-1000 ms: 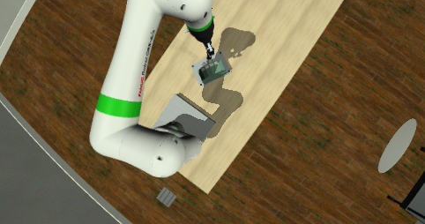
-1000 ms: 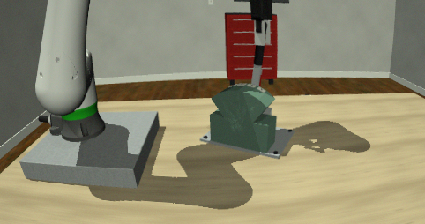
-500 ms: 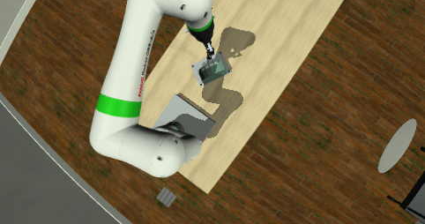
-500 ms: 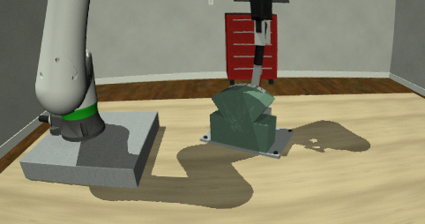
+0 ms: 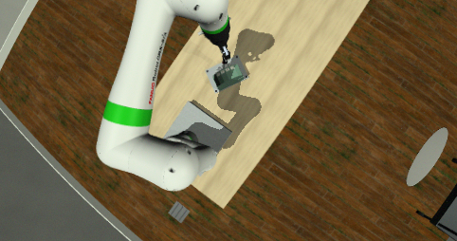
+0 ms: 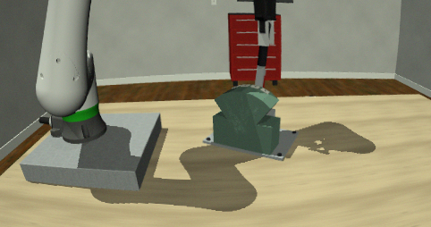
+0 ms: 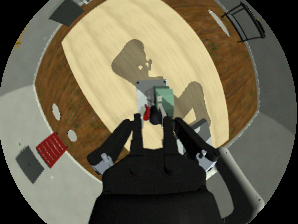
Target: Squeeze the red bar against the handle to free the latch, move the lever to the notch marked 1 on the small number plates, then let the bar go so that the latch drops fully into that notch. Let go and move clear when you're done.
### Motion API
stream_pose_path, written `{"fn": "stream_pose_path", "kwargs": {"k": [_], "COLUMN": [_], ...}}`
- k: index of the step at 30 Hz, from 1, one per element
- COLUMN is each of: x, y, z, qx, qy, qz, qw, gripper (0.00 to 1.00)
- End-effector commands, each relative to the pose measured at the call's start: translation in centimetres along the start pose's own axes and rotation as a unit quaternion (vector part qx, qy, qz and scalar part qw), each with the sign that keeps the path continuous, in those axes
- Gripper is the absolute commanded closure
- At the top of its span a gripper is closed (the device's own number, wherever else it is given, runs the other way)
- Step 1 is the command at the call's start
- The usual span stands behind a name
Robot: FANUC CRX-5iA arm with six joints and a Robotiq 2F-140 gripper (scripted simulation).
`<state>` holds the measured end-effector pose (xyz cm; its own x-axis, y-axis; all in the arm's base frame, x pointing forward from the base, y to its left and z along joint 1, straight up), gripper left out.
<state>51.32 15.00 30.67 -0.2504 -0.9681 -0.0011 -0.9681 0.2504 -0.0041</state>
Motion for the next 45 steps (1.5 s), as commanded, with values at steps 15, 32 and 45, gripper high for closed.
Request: {"fn": "stream_pose_path", "kwargs": {"k": [15, 32, 45], "x": [-0.1, -0.4, -0.5], "y": [1.4, 4.9, 7.2], "z": [-0.1, -0.2, 0.1], "qx": [0.0, 0.0, 0.0], "qy": [0.0, 0.0, 0.0], "qz": [0.0, 0.0, 0.0], "qw": [1.0, 1.0, 1.0], "gripper": [1.0, 1.0, 1.0]}}
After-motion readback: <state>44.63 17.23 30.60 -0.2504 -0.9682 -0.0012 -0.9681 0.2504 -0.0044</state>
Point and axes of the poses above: the point where the finger pads meet when closed, its own z axis out along the fingers, its own x axis across the jaws, y = z × x, the point moved 5 cm from there along -z, back along the fingers, and after that the axes turned 4 degrees about -z, right-handed, at the moved point
